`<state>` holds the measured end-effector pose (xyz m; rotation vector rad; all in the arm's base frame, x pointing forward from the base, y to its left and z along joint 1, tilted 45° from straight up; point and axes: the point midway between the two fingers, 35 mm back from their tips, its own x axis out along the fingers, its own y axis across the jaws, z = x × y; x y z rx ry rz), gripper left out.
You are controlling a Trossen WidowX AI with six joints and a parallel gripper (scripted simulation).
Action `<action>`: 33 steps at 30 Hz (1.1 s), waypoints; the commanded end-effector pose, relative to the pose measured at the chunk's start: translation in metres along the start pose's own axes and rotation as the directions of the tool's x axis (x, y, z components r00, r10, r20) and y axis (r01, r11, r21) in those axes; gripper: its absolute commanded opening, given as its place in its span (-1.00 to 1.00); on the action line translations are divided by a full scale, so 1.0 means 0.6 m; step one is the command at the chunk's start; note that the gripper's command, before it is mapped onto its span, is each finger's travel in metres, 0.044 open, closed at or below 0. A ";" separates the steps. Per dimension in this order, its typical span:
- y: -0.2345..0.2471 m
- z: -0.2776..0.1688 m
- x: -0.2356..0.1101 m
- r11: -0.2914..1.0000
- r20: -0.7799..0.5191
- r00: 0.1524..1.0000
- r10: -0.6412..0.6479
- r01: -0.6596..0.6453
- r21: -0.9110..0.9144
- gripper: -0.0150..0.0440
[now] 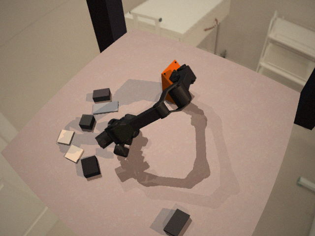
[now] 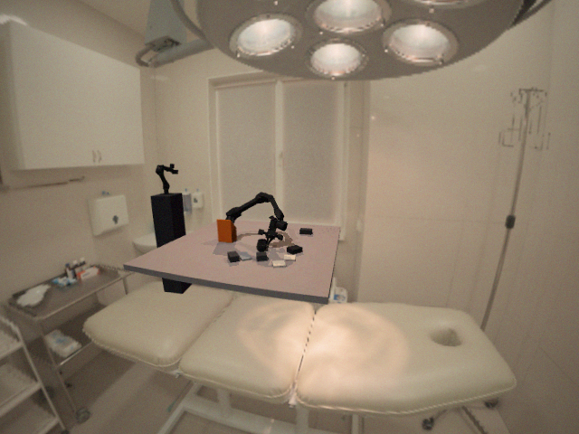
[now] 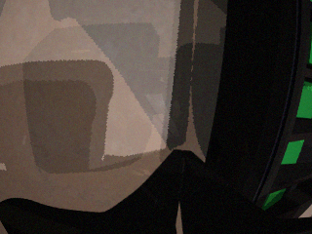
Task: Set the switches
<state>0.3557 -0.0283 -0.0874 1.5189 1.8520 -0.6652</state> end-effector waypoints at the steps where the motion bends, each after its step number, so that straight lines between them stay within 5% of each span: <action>1: -0.020 0.003 0.005 1.000 -0.002 1.000 -0.012 0.012 0.013 -0.49; 29: -0.078 0.002 0.022 1.000 -0.003 1.000 -0.014 0.014 0.014 -0.49; 33: -0.031 0.004 -0.026 1.000 0.006 1.000 0.006 -0.006 -0.001 -0.49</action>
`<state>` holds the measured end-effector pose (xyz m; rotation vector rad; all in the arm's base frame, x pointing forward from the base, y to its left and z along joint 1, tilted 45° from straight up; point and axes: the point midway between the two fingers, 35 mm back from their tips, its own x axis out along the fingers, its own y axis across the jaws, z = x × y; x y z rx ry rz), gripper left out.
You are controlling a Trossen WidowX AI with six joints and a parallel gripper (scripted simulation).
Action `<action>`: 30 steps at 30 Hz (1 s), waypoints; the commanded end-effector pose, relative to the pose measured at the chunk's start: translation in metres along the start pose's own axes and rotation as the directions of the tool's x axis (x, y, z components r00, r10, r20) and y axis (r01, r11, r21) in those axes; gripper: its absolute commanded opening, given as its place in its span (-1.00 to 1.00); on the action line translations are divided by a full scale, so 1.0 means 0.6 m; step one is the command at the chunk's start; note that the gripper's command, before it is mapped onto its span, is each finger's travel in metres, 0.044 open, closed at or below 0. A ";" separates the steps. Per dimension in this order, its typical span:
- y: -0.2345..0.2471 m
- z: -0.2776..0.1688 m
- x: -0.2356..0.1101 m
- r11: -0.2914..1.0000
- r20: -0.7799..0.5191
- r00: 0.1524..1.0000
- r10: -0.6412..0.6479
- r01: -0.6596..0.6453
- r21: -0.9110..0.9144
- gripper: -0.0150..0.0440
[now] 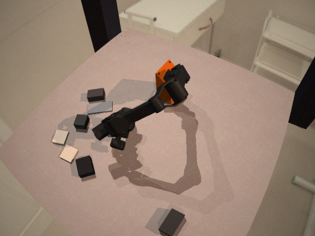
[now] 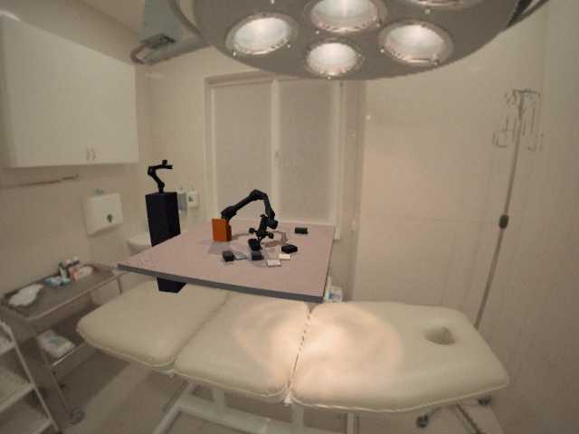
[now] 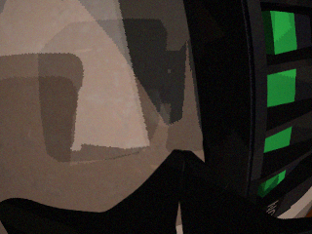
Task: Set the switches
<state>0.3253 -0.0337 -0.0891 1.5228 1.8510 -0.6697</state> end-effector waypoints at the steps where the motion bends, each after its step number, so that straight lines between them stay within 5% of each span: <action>1: 0.028 0.004 -0.043 1.000 0.005 1.000 0.001 -0.001 -0.003 -0.49; 6: 0.048 0.000 -0.096 1.000 0.000 1.000 -0.013 0.013 0.007 -0.49; 12: 0.047 0.000 -0.095 1.000 0.002 1.000 -0.013 0.013 0.000 -0.49; 19: -0.008 -0.016 -0.078 0.972 0.074 0.997 -0.012 0.029 -0.233 -0.49; 30: -0.012 -0.017 -0.077 0.964 0.082 0.997 -0.003 0.025 -0.265 -0.49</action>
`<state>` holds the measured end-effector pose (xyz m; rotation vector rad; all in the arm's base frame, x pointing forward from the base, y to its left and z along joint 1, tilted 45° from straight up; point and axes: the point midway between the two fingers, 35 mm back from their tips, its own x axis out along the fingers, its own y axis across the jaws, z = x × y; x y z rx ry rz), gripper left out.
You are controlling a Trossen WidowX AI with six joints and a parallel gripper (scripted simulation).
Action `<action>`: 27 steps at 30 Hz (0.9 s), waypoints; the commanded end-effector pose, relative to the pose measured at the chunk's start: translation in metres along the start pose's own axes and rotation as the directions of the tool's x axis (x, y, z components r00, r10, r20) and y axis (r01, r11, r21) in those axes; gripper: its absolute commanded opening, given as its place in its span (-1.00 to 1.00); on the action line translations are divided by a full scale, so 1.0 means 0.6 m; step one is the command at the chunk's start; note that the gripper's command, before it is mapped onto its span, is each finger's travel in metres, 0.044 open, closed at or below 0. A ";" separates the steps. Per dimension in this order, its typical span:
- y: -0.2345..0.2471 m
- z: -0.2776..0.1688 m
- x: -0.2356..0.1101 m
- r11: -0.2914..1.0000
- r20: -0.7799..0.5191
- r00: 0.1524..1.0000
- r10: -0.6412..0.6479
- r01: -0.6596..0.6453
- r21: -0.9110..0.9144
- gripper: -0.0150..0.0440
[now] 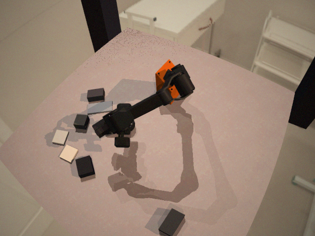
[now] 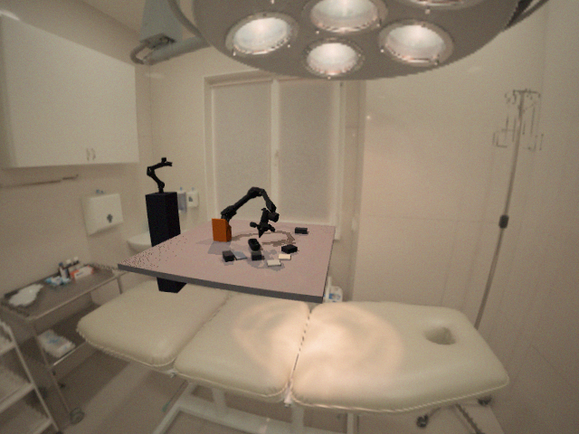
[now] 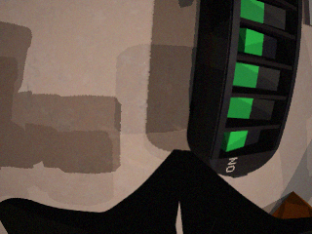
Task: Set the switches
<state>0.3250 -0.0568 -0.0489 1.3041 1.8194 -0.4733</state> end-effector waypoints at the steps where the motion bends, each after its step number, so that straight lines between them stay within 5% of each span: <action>1: -0.004 -0.002 -0.002 1.000 0.009 1.000 0.003 -0.003 -0.017 -0.49; 5: -0.008 0.001 -0.002 1.000 0.000 1.000 0.024 -0.024 -0.004 -0.49; 13: -0.095 -0.003 -0.018 0.958 0.016 0.958 0.288 -0.287 -0.020 -0.49; 27: -0.092 -0.001 -0.004 0.956 0.014 0.956 0.293 -0.293 -0.019 -0.49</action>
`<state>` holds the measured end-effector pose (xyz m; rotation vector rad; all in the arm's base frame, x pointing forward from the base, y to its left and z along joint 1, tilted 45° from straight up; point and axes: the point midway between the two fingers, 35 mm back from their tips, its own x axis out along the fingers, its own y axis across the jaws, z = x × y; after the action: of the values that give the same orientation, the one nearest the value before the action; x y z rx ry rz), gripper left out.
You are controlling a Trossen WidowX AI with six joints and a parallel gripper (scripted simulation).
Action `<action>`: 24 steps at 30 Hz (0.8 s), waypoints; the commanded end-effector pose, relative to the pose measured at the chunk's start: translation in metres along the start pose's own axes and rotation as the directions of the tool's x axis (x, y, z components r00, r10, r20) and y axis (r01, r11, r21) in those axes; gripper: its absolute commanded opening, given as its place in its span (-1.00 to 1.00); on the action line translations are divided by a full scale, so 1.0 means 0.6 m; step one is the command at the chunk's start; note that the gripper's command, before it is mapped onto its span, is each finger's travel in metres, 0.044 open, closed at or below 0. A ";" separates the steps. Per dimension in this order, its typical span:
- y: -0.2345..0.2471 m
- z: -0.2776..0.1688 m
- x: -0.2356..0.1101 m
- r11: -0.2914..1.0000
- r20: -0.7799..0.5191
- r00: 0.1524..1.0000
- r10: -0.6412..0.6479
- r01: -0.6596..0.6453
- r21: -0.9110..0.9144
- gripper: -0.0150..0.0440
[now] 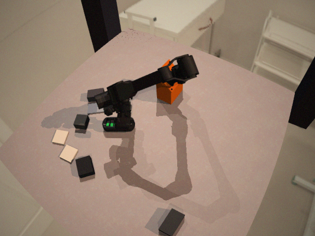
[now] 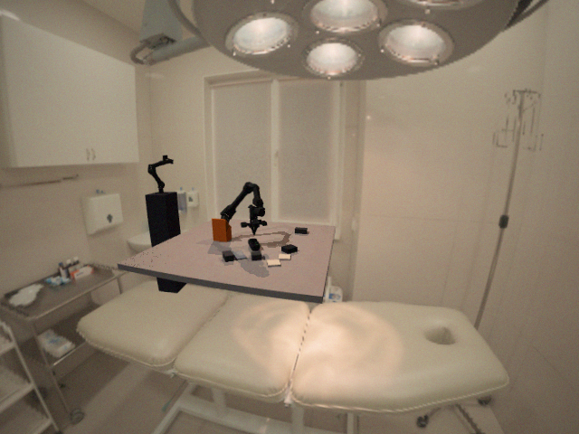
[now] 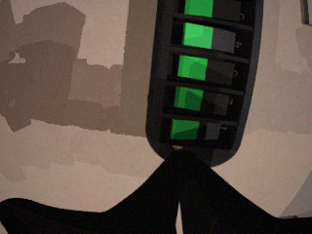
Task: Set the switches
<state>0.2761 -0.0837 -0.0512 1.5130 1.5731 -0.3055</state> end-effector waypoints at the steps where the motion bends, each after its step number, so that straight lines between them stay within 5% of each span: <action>1: -0.003 -0.002 0.012 1.000 -0.007 1.000 0.002 -0.002 0.007 -0.49; 24: -0.004 -0.001 0.068 1.000 -0.017 1.000 0.002 -0.002 0.009 -0.49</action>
<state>0.2818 -0.0612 -0.0774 1.5183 1.5783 -0.2968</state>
